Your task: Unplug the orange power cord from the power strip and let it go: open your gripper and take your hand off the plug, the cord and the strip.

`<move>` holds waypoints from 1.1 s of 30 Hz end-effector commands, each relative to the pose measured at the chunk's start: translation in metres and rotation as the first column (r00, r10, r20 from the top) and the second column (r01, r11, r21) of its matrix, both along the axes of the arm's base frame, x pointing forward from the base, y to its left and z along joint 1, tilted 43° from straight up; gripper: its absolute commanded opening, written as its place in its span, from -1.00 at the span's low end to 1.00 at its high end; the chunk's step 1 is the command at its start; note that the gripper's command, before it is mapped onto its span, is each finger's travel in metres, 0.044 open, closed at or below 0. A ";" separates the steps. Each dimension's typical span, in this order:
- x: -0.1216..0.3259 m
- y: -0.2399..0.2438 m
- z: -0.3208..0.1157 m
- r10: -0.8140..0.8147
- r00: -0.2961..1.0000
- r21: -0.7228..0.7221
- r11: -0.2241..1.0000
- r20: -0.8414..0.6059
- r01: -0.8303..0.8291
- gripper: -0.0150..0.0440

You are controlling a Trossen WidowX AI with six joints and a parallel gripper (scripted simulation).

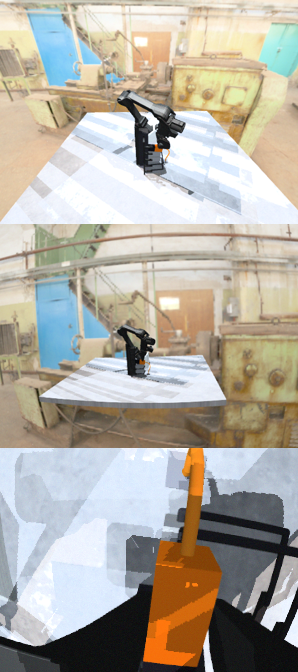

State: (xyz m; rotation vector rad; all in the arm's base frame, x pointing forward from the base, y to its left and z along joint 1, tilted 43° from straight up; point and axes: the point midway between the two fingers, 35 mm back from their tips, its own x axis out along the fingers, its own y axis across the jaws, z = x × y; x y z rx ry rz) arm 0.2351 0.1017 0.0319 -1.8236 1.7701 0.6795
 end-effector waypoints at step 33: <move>0.000 0.090 -0.054 0.015 1.000 0.125 0.992 0.022 -0.017 1.00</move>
